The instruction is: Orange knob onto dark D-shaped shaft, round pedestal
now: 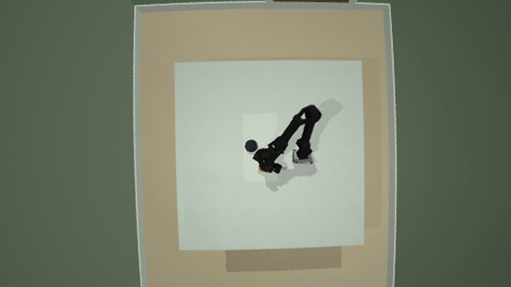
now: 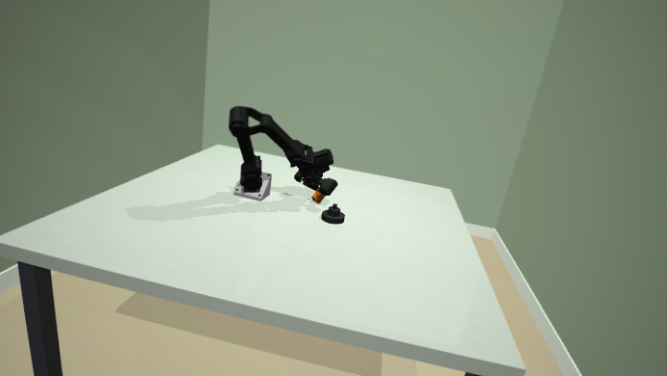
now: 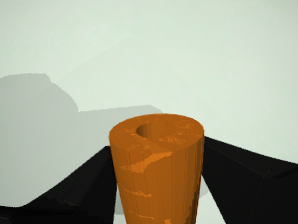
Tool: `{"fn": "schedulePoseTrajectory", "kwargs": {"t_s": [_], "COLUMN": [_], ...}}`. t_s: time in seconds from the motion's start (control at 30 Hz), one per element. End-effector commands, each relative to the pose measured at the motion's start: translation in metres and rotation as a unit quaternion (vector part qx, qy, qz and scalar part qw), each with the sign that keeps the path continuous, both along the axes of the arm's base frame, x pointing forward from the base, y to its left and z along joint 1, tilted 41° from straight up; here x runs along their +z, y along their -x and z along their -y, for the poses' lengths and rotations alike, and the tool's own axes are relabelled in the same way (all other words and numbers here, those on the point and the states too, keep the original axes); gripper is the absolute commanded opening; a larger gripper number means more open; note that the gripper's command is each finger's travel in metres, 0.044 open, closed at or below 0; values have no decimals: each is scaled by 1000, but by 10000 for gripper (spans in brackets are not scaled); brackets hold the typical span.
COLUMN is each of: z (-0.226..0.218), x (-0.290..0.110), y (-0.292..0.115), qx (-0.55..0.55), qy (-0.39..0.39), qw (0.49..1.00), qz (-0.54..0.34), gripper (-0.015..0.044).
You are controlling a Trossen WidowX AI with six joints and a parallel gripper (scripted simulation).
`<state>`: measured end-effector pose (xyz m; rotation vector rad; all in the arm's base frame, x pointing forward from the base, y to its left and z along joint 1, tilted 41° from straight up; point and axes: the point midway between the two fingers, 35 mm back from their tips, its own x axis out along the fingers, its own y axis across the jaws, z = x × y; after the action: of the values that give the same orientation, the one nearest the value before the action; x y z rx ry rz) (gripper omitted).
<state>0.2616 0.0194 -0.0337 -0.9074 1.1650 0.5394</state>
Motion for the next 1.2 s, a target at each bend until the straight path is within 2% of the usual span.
{"fn": "schedulePoseTrajectory", "kwargs": {"t_s": [0.0, 1.17], "z": [2, 26], "x": [2, 11], "y": [4, 26], "qx": [13, 93], "qy": [-27, -214], "qw": [999, 961], "qz": [19, 149], "gripper": [180, 180]}}
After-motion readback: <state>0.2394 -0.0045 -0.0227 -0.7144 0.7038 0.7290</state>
